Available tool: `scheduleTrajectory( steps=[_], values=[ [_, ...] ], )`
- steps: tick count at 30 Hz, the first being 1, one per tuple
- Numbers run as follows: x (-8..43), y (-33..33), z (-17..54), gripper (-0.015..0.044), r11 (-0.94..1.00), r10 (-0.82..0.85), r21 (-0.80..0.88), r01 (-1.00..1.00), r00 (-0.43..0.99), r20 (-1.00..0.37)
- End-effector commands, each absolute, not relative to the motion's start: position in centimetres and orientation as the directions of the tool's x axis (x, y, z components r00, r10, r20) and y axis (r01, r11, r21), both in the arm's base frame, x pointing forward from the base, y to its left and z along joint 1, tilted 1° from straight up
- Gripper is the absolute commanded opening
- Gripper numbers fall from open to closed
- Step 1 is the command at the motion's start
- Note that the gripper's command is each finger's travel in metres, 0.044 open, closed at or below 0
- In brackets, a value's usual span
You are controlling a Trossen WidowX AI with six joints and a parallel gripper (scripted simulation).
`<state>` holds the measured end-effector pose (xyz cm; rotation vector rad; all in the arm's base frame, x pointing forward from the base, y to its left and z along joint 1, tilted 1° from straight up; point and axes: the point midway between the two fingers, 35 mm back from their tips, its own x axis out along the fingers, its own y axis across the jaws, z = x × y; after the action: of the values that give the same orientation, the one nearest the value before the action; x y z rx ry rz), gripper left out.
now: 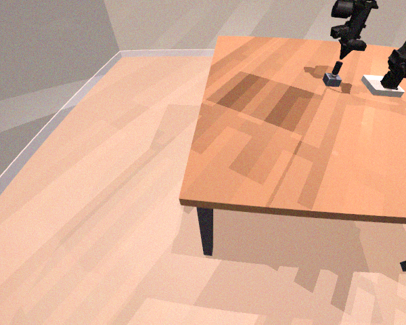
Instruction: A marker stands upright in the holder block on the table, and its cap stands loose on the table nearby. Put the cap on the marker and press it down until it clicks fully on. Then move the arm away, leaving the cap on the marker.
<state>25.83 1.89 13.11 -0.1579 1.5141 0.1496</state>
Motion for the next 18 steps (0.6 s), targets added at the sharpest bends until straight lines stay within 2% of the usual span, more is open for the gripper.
scheduleTrajectory(
  steps=[1, 18],
  values=[
    [25.8, 1.9, 12.4, 0.0, 0.981, 0.003, -0.006, -0.192, 0.047, -0.999],
    [26.0, 1.9, 11.4, 0.0, 0.981, 0.001, -0.01, -0.196, 0.057, -0.998]
  ],
)
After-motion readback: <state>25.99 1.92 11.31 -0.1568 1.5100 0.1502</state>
